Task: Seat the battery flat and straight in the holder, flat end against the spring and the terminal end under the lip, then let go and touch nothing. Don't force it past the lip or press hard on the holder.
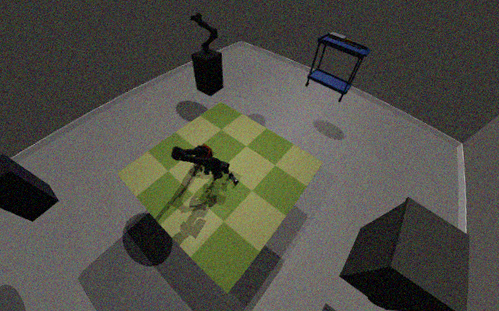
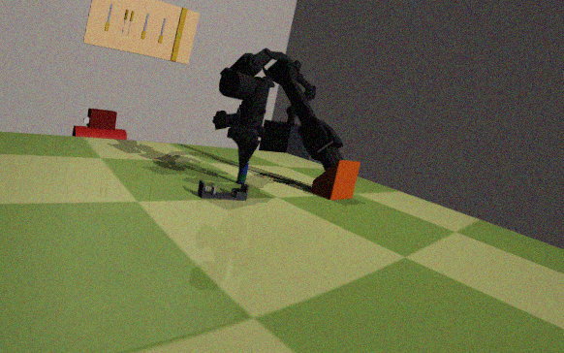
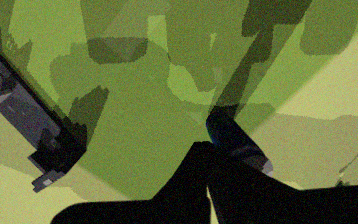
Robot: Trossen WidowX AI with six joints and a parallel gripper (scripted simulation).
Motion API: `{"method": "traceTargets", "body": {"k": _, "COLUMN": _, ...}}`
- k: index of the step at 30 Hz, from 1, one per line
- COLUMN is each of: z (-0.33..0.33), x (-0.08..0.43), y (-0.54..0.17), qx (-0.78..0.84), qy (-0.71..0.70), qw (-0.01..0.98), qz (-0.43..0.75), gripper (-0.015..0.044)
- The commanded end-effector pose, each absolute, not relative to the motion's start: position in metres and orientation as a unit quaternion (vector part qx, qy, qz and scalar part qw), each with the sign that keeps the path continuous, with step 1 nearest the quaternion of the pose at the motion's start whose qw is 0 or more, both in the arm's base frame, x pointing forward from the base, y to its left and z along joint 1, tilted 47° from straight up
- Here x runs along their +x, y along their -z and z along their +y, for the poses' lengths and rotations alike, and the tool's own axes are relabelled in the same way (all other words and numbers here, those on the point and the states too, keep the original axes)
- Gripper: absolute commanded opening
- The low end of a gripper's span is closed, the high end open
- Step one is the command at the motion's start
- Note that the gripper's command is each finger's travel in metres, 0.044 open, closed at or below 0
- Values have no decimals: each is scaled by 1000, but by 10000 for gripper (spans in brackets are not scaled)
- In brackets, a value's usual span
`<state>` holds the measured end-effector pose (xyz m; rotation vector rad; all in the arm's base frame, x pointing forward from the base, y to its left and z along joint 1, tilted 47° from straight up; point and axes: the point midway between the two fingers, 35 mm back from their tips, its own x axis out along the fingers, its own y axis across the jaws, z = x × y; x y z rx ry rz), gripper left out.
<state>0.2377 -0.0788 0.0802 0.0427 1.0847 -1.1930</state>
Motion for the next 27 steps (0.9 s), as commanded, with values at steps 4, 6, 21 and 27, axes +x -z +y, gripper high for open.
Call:
{"method": "traceTargets", "body": {"k": 4, "z": -85, "x": 228, "y": -86, "qx": 16, "qy": 535, "qw": 691, "qz": 486, "gripper": 0}}
{"method": "traceTargets", "body": {"k": 6, "z": -86, "x": 225, "y": -88, "qx": 16, "qy": 535, "qw": 691, "qz": 486, "gripper": 0}}
{"method": "traceTargets", "body": {"k": 21, "z": -96, "x": 206, "y": -99, "qx": 15, "qy": 535, "qw": 691, "qz": 486, "gripper": 0}}
{"method": "traceTargets", "body": {"k": 27, "z": -82, "x": 210, "y": -109, "qx": 19, "qy": 533, "qw": 692, "qz": 487, "gripper": 0}}
